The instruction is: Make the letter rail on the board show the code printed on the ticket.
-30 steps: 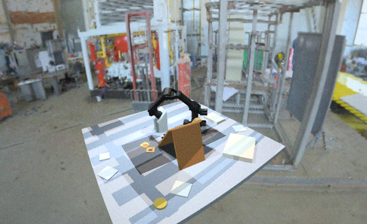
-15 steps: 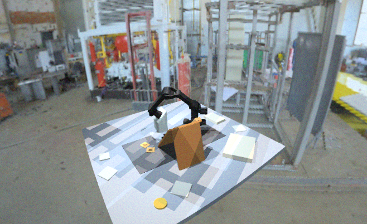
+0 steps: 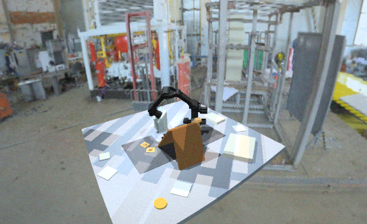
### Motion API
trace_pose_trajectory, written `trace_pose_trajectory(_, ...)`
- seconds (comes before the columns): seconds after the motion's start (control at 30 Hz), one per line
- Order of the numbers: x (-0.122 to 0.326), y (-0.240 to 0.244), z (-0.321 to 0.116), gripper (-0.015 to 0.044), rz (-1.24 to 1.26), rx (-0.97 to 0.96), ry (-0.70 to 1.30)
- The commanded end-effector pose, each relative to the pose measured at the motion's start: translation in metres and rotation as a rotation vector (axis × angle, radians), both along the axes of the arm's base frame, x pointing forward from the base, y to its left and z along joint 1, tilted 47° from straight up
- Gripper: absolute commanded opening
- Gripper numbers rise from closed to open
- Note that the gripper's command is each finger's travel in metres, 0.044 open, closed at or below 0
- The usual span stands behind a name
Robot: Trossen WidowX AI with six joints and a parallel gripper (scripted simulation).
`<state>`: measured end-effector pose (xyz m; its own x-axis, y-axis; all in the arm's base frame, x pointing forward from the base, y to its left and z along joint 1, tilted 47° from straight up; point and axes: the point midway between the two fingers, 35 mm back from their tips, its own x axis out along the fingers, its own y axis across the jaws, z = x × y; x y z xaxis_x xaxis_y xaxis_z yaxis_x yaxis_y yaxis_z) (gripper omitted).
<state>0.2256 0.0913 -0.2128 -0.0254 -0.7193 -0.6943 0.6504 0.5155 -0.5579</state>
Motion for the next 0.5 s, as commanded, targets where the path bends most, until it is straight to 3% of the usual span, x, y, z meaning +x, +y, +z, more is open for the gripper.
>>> trace_pose_trajectory(0.0,0.008,-0.003,0.003,0.0000,-0.009,0.026,0.004)
trace_pose_trajectory(0.47,0.040,0.019,0.044,0.0000,0.125,0.178,0.034)
